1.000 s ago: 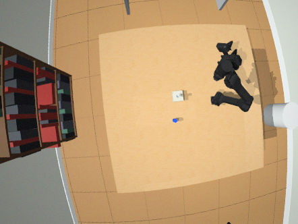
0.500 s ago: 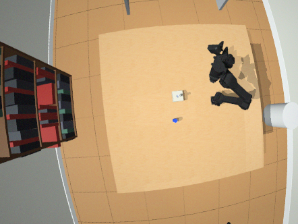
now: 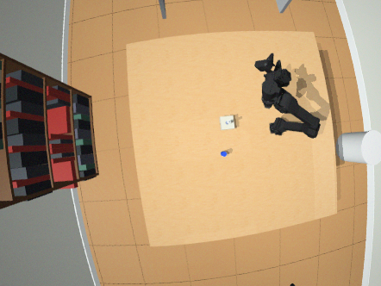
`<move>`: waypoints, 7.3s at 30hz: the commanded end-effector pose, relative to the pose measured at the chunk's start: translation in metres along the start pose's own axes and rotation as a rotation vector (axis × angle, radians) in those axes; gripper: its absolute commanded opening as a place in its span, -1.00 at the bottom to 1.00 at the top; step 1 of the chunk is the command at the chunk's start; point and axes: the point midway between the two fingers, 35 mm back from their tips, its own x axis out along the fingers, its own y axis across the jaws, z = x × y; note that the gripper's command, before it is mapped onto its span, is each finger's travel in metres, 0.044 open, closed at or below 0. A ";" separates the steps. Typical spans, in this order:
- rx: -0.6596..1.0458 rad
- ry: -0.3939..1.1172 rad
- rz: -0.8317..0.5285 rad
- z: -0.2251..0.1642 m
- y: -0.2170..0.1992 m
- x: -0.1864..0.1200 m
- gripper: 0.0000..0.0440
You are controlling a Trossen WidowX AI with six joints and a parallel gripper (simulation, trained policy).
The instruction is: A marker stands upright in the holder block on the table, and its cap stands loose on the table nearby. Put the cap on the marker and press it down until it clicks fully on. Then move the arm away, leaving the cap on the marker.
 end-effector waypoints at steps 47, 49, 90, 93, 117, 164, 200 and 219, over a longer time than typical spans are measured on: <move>-0.044 0.443 0.217 -0.145 0.053 -0.081 0.41; -0.046 0.463 0.222 -0.152 0.054 -0.086 0.42; -0.140 0.861 0.193 -0.264 0.036 -0.195 0.43; -0.150 0.888 0.182 -0.270 0.032 -0.203 0.43; -0.229 1.081 0.051 -0.310 -0.006 -0.267 0.46; -0.555 1.369 -0.321 -0.328 -0.126 -0.391 0.49; -0.859 1.417 -0.404 -0.358 -0.205 -0.401 0.16; -0.808 1.471 -0.299 -0.329 -0.163 -0.394 -0.65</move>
